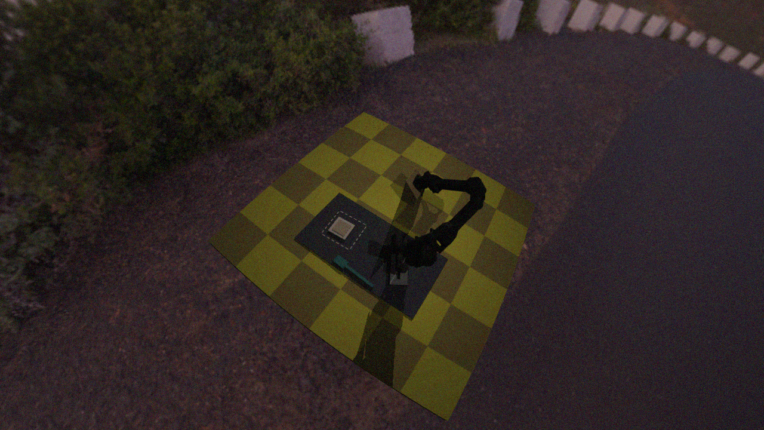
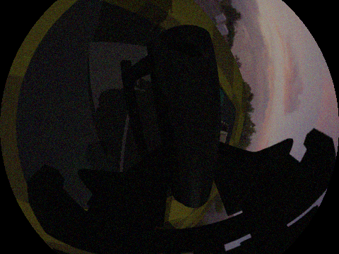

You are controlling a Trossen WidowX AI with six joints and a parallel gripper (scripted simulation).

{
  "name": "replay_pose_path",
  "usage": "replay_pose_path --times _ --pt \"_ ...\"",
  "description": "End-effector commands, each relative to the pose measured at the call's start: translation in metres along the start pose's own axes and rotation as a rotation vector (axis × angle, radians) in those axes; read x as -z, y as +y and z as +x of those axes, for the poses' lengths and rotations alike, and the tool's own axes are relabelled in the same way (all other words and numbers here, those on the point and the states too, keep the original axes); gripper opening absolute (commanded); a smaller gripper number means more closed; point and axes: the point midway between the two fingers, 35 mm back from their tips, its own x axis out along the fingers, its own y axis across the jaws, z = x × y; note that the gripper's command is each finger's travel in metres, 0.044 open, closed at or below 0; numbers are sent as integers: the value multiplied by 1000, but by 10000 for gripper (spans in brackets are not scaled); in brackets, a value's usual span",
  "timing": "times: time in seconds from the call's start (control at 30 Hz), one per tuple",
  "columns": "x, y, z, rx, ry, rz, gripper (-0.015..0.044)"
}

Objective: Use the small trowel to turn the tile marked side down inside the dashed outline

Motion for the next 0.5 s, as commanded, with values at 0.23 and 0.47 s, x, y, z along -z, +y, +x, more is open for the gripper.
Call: replay_pose_path --times 0.23,0.47 --pt "4 28 -38 146 146 143 0" --pt "7 37 -53 206 186 181 0"
